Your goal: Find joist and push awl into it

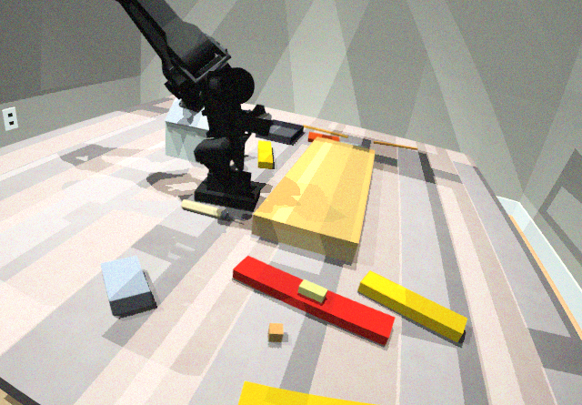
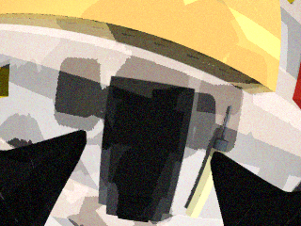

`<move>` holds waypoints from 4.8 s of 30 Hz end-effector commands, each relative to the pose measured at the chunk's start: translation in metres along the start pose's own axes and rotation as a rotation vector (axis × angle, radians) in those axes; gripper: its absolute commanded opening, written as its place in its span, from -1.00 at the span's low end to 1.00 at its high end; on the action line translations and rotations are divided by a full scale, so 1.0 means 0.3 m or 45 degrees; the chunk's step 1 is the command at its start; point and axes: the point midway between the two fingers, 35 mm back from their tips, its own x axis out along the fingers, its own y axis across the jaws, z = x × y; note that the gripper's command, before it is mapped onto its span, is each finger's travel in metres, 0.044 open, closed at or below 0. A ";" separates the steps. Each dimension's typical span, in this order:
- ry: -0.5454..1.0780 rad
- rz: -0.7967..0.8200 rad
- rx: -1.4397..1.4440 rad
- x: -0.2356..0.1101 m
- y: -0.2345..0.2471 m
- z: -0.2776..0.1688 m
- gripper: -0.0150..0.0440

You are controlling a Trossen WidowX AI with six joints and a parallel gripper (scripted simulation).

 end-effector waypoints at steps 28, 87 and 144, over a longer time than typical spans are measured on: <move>0.008 0.009 -0.014 0.070 0.015 -0.033 0.55; 0.006 0.005 0.024 -0.260 -0.036 0.140 -0.49; -0.001 -0.051 0.216 -0.025 -0.196 0.562 -0.49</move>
